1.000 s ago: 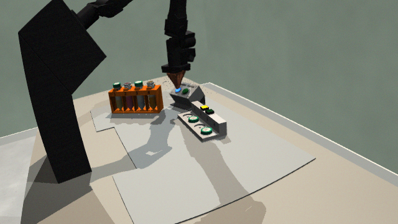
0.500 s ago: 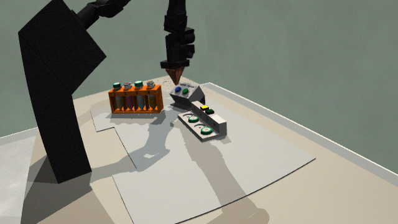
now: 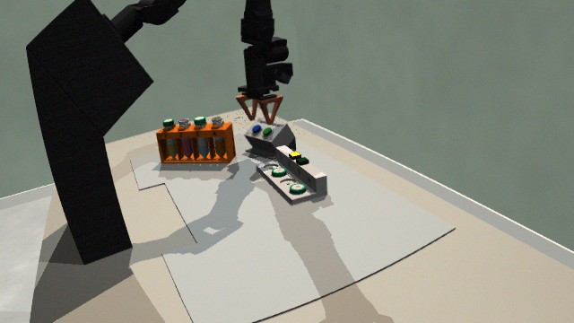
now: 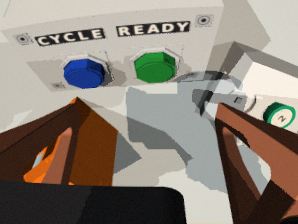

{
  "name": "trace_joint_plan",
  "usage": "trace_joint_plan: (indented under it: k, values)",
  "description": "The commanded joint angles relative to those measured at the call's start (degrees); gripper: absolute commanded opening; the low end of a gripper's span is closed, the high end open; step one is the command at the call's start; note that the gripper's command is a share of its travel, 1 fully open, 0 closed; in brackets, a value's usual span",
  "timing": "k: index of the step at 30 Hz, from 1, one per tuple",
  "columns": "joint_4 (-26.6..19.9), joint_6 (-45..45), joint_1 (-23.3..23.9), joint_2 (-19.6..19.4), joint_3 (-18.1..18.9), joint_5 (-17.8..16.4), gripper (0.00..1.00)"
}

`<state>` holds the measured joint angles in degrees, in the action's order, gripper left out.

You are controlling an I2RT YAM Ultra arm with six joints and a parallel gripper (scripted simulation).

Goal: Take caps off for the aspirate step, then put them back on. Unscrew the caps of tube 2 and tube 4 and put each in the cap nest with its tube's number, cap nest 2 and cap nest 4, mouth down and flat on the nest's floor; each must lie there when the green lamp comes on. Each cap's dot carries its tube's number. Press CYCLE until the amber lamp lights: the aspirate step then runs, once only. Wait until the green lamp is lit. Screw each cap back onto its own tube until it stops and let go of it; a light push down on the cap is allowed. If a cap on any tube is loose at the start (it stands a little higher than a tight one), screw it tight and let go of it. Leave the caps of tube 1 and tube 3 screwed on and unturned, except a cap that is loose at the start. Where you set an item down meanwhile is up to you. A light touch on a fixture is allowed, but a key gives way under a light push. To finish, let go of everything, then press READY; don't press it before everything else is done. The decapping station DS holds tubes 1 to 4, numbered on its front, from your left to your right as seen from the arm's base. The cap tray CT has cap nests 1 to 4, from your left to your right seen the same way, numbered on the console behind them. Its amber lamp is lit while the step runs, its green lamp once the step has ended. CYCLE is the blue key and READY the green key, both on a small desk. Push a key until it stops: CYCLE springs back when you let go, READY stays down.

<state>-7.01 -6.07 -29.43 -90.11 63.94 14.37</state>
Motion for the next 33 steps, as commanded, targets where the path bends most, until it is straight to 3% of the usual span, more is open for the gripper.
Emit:
trace_joint_plan:
  k: [1, 7, 9, 14, 24, 33]
  values:
    - [1.3, -13.0, 2.6, 1.4, -0.9, -3.6, 1.00]
    - [3.4, -10.3, 11.5, 2.3, -3.3, -11.1, 1.00]
    - [3.4, -10.3, 11.5, 2.3, -3.3, -11.1, 1.00]
    - [4.5, -6.4, 19.0, 1.7, -3.8, -17.5, 1.00]
    - [5.1, 1.1, 33.2, -3.1, -0.9, -29.5, 1.00]
    - [5.1, 1.5, 33.8, -3.4, -0.6, -30.1, 1.00]
